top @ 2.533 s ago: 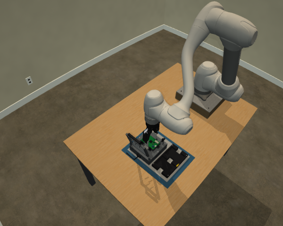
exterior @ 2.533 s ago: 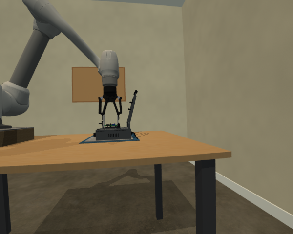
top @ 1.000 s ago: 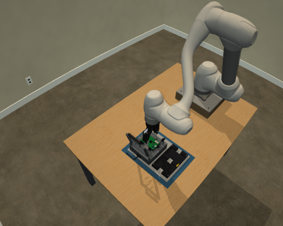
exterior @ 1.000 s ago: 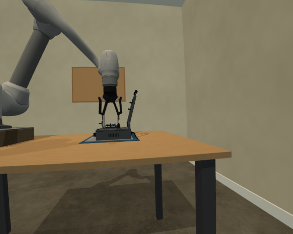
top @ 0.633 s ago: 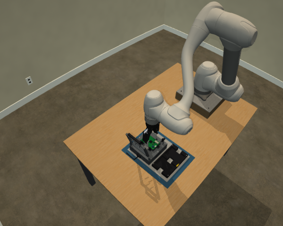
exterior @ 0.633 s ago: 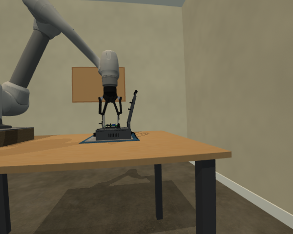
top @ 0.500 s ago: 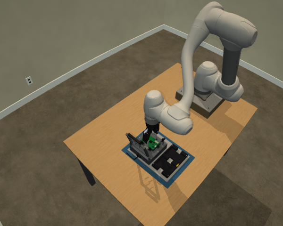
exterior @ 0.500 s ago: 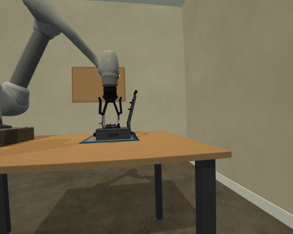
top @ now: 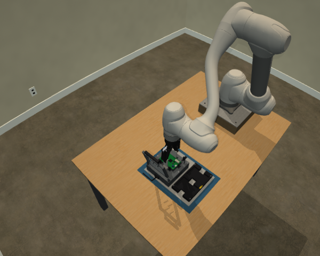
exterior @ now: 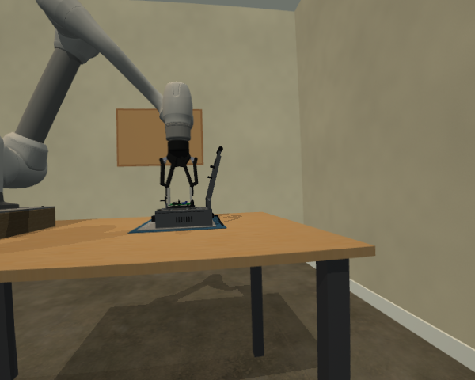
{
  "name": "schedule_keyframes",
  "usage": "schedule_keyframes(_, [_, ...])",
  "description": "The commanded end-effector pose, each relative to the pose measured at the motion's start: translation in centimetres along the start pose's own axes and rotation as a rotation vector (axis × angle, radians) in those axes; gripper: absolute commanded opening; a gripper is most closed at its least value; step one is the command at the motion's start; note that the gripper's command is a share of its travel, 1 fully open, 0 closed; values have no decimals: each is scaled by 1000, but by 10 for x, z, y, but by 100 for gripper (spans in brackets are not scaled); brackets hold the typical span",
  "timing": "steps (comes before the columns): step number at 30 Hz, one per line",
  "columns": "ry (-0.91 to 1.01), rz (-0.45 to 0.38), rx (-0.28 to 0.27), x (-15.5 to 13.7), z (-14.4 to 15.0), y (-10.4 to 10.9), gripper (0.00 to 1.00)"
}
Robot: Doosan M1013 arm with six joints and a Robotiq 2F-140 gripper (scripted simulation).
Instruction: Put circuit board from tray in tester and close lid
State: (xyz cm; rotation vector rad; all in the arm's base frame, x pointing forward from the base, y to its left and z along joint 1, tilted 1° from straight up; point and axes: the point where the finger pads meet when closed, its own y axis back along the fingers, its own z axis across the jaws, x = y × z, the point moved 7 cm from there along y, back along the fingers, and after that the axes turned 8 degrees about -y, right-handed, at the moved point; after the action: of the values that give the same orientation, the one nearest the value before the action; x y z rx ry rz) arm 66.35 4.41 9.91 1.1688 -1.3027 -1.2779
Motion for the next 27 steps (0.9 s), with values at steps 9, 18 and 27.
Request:
schedule_keyframes(9, [-5, -3, -2, -2, 0, -1, 46])
schedule_keyframes(18, [-5, -3, -2, -2, 0, -2, 46])
schedule_keyframes(27, [-5, -3, -2, -2, 0, -4, 46])
